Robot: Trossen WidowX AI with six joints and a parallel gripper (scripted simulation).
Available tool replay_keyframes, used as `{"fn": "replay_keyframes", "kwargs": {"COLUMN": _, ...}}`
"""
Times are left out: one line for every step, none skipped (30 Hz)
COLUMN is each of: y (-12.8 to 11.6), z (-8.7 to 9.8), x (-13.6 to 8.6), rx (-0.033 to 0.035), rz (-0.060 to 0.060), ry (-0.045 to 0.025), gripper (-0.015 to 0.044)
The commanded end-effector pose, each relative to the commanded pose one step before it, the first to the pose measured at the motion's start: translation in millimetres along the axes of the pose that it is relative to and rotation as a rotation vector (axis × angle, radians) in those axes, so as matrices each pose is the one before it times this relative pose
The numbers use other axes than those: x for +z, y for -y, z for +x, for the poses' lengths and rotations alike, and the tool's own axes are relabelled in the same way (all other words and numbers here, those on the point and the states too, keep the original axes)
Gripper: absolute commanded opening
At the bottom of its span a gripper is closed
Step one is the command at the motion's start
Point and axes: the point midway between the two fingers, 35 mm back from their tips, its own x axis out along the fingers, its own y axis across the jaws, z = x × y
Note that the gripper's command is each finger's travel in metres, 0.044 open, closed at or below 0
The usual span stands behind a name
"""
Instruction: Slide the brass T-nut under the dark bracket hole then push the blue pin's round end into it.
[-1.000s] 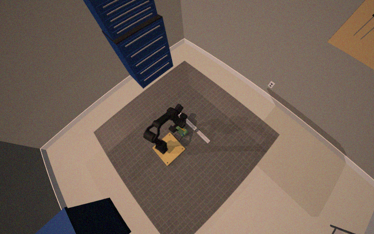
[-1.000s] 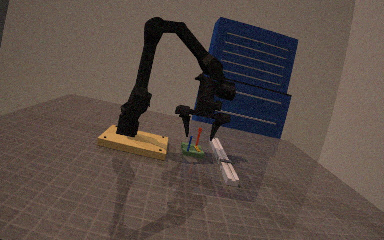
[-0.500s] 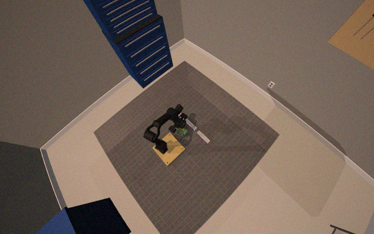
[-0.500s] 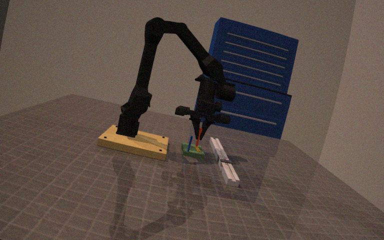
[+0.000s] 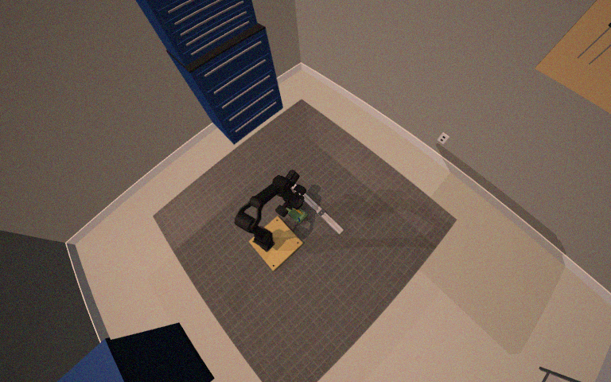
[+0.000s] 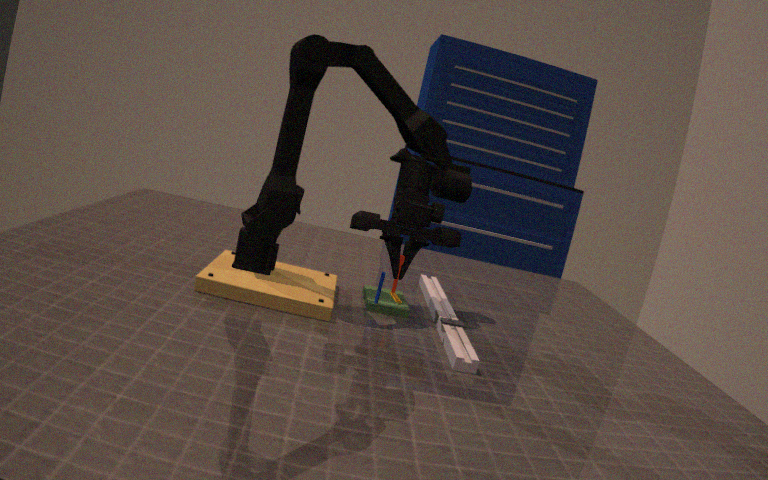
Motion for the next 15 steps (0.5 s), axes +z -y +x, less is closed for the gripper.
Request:
{"fn": "replay_keyframes", "kwargs": {"y": -1.0, "z": -4.88, "x": 1.3, "rx": 0.00111, "rz": 0.0046, "ry": 0.00144, "gripper": -0.015}}
{"fn": "replay_keyframes", "kwargs": {"y": -0.25, "z": -1.52, "x": 0.36, "rx": 0.00003, "rz": 0.0, "ry": 0.0, "gripper": -0.015}}
{"fn": "replay_keyframes", "kwargs": {"y": -0.24, "z": -1.53, "x": 0.36, "rx": 0.00003, "rz": 0.0, "ry": 0.0, "gripper": -0.015}}
{"fn": "replay_keyframes", "kwargs": {"y": -0.23, "z": -1.53, "x": 0.36, "rx": 0.00003, "rz": 0.0, "ry": 0.0, "gripper": -0.015}}
{"fn": "replay_keyframes", "kwargs": {"y": -0.22, "z": -1.53, "x": 0.37, "rx": 0.00002, "rz": 0.0, "ry": 0.0, "gripper": -0.015}}
{"fn": "replay_keyframes", "kwargs": {"y": -0.23, "z": -1.54, "x": 0.36, "rx": 0.00003, "rz": 0.0, "ry": 0.0, "gripper": -0.015}}
{"fn": "replay_keyframes", "kwargs": {"y": -0.22, "z": -1.54, "x": 0.36, "rx": 0.00003, "rz": 0.0, "ry": 0.0, "gripper": -0.015}}
{"fn": "replay_keyframes", "kwargs": {"y": -0.21, "z": -1.54, "x": 0.37, "rx": 0.00002, "rz": 0.0, "ry": 0.0, "gripper": -0.015}}
{"fn": "replay_keyframes", "kwargs": {"y": -0.2, "z": -1.54, "x": 0.37, "rx": 0.00002, "rz": 0.0, "ry": 0.0, "gripper": -0.015}}
{"fn": "replay_keyframes", "kwargs": {"y": -0.19, "z": -1.55, "x": 0.37, "rx": 0.00002, "rz": 0.0, "ry": 0.0, "gripper": -0.015}}
{"fn": "replay_keyframes", "kwargs": {"y": -0.18, "z": -1.55, "x": 0.38, "rx": 0.00002, "rz": 0.0, "ry": 0.0, "gripper": -0.015}}
{"fn": "replay_keyframes", "kwargs": {"y": -0.17, "z": -1.55, "x": 0.38, "rx": 0.00002, "rz": 0.0, "ry": 0.0, "gripper": -0.015}}
{"fn": "replay_keyframes", "kwargs": {"y": -0.16, "z": -1.55, "x": 0.38, "rx": 0.00002, "rz": 0.0, "ry": 0.0, "gripper": -0.015}}
{"fn": "replay_keyframes", "kwargs": {"y": -0.15, "z": -1.55, "x": 0.38, "rx": 0.00002, "rz": 0.0, "ry": 0.0, "gripper": -0.015}}
{"fn": "replay_keyframes", "kwargs": {"y": -0.14, "z": -1.55, "x": 0.38, "rx": 0.00002, "rz": 0.0, "ry": 0.0, "gripper": -0.015}}
